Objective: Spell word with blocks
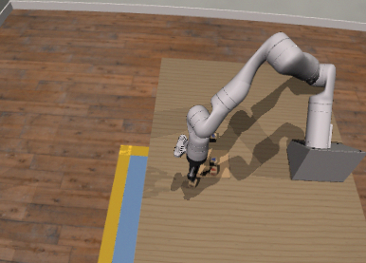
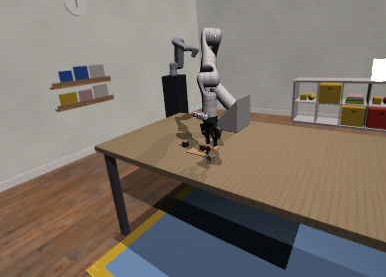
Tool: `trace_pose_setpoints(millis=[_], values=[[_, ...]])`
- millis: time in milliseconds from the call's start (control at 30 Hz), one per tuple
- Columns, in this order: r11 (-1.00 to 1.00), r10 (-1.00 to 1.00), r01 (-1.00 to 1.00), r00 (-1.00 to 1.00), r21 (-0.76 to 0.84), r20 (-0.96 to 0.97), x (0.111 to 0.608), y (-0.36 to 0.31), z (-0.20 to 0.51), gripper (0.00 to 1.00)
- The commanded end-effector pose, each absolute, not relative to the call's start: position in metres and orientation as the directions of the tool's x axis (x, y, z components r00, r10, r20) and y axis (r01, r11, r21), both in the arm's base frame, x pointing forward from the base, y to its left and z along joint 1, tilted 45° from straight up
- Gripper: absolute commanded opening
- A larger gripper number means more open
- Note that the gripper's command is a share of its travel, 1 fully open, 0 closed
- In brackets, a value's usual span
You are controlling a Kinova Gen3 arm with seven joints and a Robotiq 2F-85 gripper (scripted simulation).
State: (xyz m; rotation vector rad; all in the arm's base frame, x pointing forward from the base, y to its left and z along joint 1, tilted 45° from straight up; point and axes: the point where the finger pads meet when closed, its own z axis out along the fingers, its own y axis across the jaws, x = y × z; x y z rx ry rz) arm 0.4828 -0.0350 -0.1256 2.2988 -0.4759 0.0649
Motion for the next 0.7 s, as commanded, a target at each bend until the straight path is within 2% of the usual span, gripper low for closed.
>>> trace_pose_setpoints(millis=[0, 667], values=[[-0.630, -0.324, -0.367, 0.925, 0.684, 0.198, 0.483, -0.039, -0.130, 0.48], [-0.630, -0.324, -0.367, 0.925, 0.684, 0.198, 0.481, -0.058, -0.149, 0.48]])
